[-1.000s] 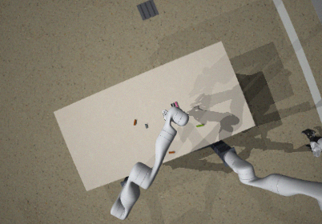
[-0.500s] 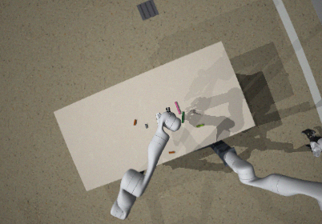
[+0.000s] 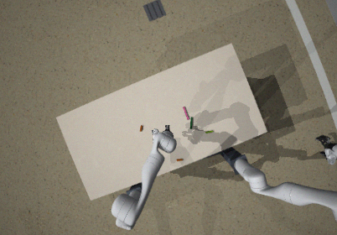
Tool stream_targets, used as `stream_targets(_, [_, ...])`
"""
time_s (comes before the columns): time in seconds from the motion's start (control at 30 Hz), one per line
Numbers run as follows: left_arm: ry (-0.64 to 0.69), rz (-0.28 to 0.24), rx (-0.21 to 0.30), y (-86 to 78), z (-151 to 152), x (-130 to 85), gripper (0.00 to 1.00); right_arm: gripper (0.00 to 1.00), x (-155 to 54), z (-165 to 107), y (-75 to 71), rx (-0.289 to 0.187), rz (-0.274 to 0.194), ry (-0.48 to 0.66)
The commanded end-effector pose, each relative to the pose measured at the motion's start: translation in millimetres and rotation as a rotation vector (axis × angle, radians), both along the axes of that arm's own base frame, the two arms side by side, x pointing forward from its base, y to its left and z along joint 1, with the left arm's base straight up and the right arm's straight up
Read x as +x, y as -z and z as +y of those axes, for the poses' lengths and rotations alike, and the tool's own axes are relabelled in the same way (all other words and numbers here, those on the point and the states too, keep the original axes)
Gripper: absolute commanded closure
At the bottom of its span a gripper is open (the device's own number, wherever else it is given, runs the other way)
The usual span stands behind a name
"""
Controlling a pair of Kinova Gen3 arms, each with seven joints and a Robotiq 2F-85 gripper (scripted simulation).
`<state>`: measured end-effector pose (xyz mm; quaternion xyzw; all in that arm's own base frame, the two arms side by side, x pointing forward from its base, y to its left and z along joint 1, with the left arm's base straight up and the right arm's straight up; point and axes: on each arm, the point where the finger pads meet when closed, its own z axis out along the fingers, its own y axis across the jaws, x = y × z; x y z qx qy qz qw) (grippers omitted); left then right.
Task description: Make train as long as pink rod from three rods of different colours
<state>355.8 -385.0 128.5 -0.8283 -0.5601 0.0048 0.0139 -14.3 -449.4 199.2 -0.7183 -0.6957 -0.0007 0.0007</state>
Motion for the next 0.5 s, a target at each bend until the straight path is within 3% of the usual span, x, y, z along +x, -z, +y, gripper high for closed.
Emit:
stream_targets(0.0, [0.098, -0.018, -0.031, -1.5, 34, -23, 0.827, 0.002, 0, 0, -0.8, -0.002, 0.000, 0.000])
stream_targets(0.47, [0.273, -0.021, -0.025, 3.5, 101, -76, 0.827, 0.002, 0, 0, -0.8, -0.002, 0.000, 0.000])
